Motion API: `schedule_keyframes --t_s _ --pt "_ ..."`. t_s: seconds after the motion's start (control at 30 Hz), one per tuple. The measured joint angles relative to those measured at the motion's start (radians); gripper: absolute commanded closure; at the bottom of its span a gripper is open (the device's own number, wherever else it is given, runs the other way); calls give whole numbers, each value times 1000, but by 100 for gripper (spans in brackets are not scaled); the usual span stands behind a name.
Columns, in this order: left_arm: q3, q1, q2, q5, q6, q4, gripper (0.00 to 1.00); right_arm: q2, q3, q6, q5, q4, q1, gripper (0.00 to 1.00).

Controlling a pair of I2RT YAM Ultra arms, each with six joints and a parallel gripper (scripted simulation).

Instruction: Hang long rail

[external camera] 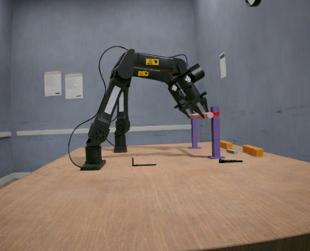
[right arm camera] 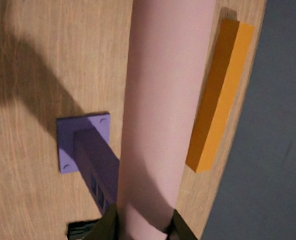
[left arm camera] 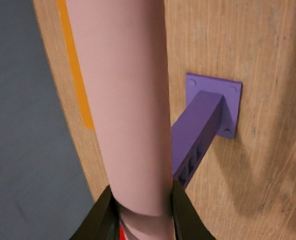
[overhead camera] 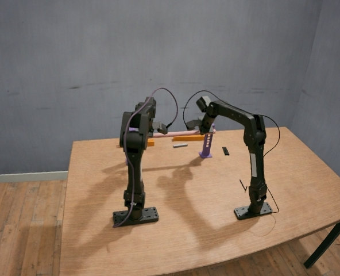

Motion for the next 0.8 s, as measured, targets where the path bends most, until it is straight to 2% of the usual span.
schedule_keyframes --t_s 0.53,0.7,0.8 --pt "-46 1 -2 0 1 47 81 -3 -47 0 -2 41 0 81" --pt "-46 2 -2 0 3 69 25 -3 -47 -4 -2 53 0 26" --pt "-46 2 -2 -2 3 85 25 -4 -50 -5 -2 64 0 26"
